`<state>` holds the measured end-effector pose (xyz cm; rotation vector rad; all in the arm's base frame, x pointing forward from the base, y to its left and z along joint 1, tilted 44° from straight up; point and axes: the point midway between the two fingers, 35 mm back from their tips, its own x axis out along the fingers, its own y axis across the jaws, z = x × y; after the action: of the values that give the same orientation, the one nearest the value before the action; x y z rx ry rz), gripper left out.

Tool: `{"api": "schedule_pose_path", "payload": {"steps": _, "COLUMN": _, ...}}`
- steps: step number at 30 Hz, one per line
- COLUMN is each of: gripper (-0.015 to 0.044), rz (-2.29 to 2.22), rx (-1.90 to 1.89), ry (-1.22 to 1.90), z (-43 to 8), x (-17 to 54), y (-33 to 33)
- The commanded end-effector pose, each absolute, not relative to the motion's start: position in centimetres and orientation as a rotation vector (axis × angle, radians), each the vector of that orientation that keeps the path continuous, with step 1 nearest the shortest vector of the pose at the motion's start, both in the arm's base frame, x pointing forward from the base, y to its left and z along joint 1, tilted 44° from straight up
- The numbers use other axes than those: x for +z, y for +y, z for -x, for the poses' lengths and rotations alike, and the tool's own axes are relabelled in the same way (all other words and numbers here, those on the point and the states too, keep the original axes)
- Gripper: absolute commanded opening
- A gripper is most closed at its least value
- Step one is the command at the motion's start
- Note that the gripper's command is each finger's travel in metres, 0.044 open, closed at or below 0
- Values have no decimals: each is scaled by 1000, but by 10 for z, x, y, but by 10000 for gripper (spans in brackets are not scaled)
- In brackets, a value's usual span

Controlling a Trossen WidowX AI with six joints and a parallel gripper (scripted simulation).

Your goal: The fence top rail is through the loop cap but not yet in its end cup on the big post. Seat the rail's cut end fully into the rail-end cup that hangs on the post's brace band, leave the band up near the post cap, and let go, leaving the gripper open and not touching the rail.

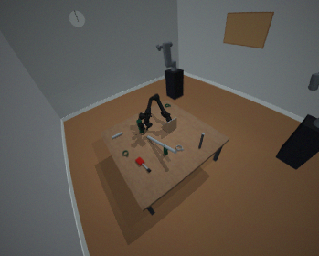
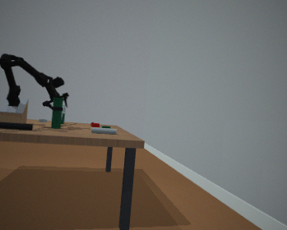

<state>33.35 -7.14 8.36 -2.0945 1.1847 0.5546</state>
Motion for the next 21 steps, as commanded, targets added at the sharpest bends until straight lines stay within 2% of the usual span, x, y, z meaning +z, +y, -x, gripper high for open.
{"api": "schedule_pose_path", "payload": {"steps": 1, "gripper": 440, "rz": 2096, "rx": 546, "ry": 1185, "z": -333, "x": 85, "y": -55}}
{"api": "schedule_pose_path", "payload": {"steps": 9, "gripper": 440, "rz": 2059, "rx": 528, "ry": 1180, "z": -333, "x": 83, "y": -45}}
{"api": "schedule_pose_path", "payload": {"steps": 21, "gripper": 440, "rz": 1338, "rx": 63, "ry": 1161, "z": -329, "x": 72, "y": 36}}
